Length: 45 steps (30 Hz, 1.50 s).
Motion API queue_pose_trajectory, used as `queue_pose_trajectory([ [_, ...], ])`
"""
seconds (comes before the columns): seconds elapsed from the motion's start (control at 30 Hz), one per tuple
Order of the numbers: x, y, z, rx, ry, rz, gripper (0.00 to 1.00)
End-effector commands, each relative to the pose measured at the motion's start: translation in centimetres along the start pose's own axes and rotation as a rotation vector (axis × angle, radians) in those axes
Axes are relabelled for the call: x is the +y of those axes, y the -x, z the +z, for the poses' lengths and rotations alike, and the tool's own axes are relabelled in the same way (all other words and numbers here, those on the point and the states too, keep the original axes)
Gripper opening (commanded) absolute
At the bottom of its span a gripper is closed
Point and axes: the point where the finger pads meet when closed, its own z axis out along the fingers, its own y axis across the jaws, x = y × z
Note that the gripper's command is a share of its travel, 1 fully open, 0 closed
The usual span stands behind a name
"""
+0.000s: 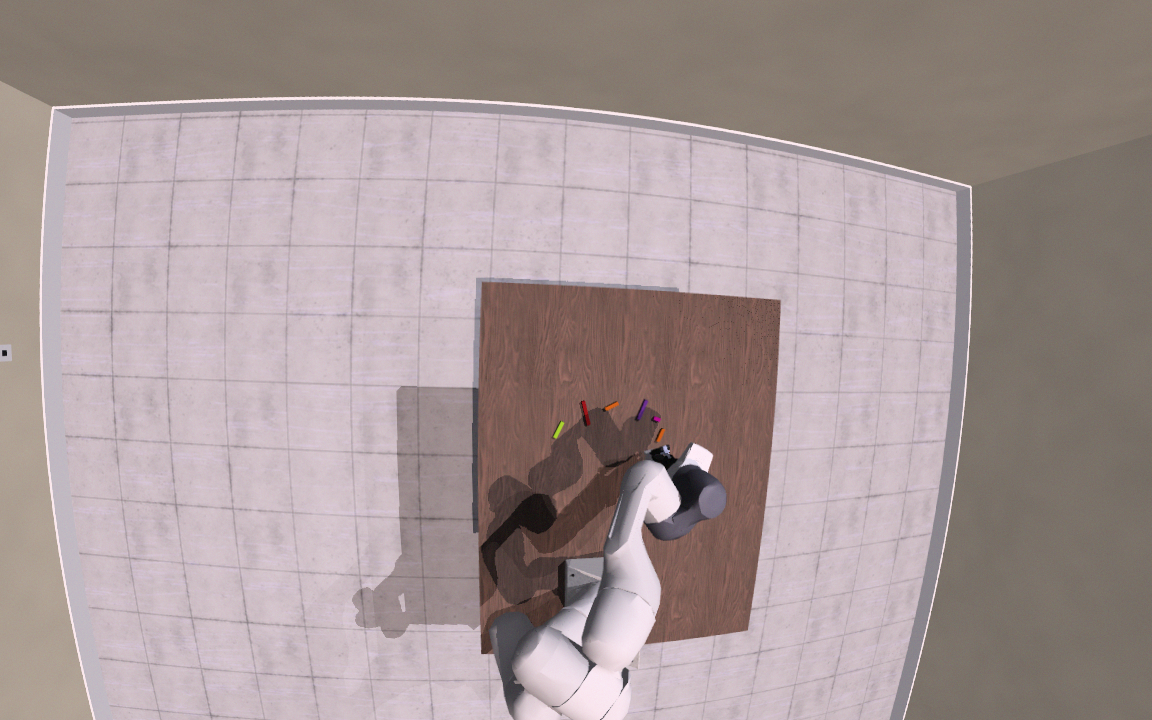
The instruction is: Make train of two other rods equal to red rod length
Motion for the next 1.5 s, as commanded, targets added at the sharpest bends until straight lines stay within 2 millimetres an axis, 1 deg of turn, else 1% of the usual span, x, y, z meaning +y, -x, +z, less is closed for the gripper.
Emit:
queue_pose_trajectory([
  [0.0,-0.3,-0.6,1.4,0.020,-0.009,-0.011,0.03],
  [0.03,-0.3,-0.6,1.7,0.020,-0.009,-0.011,0.03],
  [0.1,-0.3,-0.6,1.7,0.020,-0.009,-0.011,0.03],
  [0.27,-0.3,-0.7,3.0,0.020,-0.009,-0.011,0.03],
  [0.4,-0.4,-0.7,3.4,0.020,-0.009,-0.011,0.03],
  [1.47,-0.4,-0.7,3.5,0.020,-0.009,-0.011,0.03],
])
